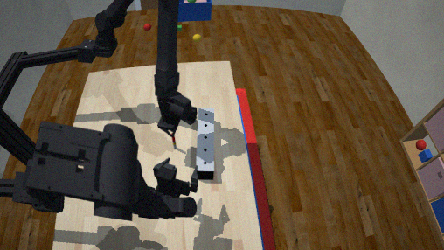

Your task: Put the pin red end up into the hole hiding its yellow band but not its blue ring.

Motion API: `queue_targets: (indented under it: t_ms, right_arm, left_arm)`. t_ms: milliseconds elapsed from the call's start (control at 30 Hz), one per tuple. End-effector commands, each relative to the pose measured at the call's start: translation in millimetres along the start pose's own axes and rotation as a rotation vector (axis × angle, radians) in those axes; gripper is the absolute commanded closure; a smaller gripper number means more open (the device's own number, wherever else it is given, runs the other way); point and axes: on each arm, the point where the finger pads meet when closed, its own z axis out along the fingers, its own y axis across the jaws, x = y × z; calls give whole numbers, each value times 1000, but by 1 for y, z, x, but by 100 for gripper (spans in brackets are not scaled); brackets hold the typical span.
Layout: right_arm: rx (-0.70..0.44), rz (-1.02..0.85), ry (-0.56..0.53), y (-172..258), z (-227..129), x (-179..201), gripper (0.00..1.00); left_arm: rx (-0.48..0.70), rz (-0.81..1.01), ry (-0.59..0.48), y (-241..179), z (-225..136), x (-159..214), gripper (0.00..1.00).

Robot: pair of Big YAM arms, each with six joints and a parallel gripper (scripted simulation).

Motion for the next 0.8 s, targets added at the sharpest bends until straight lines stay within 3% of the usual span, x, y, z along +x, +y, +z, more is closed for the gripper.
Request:
queue_targets:
  t_ms: [0, 333, 767]
  right_arm:
    - [-91, -127, 6, 4, 2, -21, 0]
    - [-262, -131, 0, 33, 1, -39, 0]
    - [-342, -110, 7, 45, 0, -47, 0]
  left_arm:
    - [-44, -140, 59, 1, 7, 5, 65]
    - [-75, -145, 75, 6, 5, 1, 65]
    - [-74, -145, 74, 6, 5, 1, 65]
